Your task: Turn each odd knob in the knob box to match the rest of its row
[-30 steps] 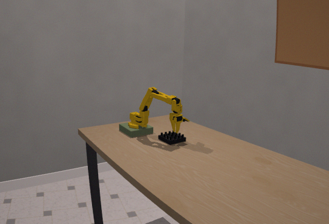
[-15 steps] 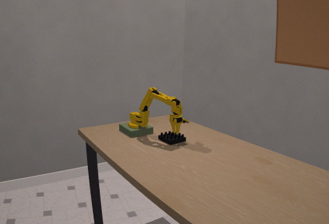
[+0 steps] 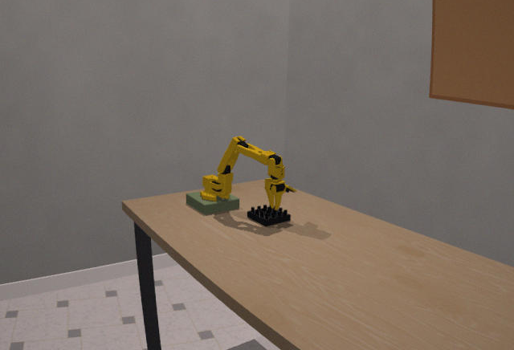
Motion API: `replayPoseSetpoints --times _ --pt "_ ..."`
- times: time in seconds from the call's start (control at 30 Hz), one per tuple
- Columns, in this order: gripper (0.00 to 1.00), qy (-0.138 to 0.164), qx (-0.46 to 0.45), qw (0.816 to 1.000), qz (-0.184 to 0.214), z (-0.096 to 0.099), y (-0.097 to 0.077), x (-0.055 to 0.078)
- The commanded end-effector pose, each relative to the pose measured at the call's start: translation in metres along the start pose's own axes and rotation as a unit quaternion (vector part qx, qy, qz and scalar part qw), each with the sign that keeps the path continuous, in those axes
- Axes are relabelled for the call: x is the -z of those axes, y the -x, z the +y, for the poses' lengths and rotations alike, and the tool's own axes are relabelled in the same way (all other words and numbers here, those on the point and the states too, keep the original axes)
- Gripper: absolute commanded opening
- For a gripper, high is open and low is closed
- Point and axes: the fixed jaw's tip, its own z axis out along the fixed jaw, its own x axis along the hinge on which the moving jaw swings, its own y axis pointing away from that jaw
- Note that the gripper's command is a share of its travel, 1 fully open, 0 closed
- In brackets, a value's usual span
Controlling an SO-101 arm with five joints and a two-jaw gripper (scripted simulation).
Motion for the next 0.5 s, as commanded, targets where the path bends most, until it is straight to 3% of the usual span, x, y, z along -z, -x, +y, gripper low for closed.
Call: replayPoseSetpoints --times 0.0,0.47 --pt "0.10 0.011 -0.001 1.000 0.003 0.0040 0.0000 -0.0046" --pt "0.10 0.011 -0.001 1.000 0.003 0.0077 0.0001 -0.0089"
